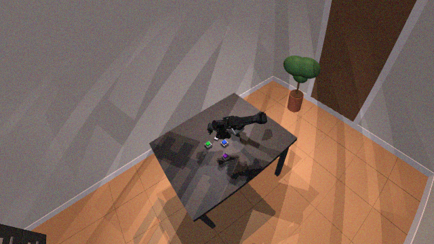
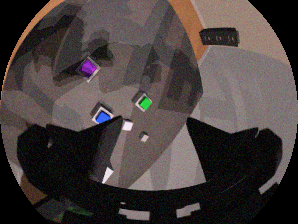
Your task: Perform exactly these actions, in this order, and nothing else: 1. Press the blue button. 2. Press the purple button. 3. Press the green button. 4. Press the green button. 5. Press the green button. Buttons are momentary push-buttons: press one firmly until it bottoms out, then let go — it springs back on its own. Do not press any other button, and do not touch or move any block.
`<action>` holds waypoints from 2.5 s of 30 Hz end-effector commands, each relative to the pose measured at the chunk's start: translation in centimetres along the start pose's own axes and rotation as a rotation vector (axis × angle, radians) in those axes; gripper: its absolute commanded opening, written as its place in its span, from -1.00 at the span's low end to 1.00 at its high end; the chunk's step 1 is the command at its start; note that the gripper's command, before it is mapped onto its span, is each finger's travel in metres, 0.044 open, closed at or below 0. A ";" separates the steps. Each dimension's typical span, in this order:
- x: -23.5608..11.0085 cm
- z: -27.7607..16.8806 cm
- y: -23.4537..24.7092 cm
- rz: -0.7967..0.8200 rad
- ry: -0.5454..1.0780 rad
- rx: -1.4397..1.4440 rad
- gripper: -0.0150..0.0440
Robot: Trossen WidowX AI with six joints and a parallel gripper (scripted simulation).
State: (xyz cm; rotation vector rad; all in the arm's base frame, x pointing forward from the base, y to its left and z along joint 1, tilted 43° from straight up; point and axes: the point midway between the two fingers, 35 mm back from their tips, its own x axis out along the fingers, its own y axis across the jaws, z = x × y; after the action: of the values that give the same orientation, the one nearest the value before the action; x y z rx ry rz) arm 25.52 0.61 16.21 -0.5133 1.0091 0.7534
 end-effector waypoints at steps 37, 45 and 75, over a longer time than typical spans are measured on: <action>8.2 -5.8 9.8 0.595 0.240 0.803 -0.42; 9.1 -5.8 10.4 0.595 0.240 0.803 -0.42; 10.8 -5.7 11.8 0.596 0.239 0.803 -0.42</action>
State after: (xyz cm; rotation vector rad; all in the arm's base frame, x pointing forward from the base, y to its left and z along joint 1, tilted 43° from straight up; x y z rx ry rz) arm 16.81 7.60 3.47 0.4175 1.6042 0.7358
